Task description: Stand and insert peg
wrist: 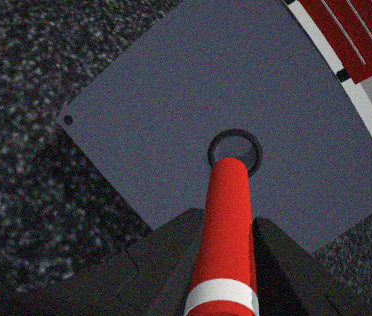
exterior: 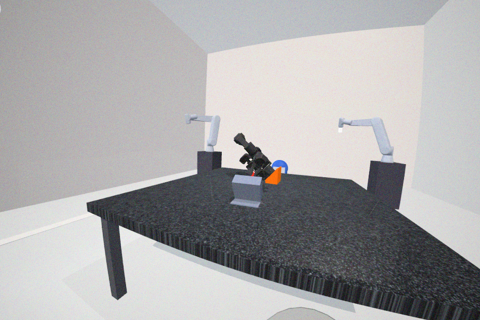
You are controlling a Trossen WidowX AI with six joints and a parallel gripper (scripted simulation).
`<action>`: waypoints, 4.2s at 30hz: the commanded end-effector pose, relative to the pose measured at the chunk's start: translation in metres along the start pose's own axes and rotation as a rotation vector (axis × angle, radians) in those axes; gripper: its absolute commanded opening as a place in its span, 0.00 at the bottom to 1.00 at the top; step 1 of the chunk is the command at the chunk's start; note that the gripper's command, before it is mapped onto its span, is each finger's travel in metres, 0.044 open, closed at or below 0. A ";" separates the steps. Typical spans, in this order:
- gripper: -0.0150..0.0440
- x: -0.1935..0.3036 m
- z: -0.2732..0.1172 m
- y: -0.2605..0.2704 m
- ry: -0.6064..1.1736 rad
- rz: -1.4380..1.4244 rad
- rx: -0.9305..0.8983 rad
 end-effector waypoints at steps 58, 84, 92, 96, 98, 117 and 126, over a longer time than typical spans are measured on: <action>0.25 -0.003 0.021 -0.003 0.000 0.001 0.002; 0.25 -0.002 0.033 -0.002 0.000 0.000 0.002; 0.25 -0.002 0.036 -0.002 0.000 0.000 0.002; 0.25 -0.002 0.038 -0.003 0.000 0.000 0.002; 0.25 -0.002 0.038 -0.003 0.000 0.000 0.002; 0.25 -0.003 0.045 -0.004 0.000 0.000 0.003; 0.25 -0.002 0.044 -0.003 0.005 0.004 0.002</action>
Point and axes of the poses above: the point midway between the two fingers, 35 mm back from their tips, its own z axis out along the fingers, its own y axis across the jaws, x = y × z, the point moved 1 cm from there along -z, back along the fingers, and after that the axes turned 11 degrees about z, right-handed, at the moved point
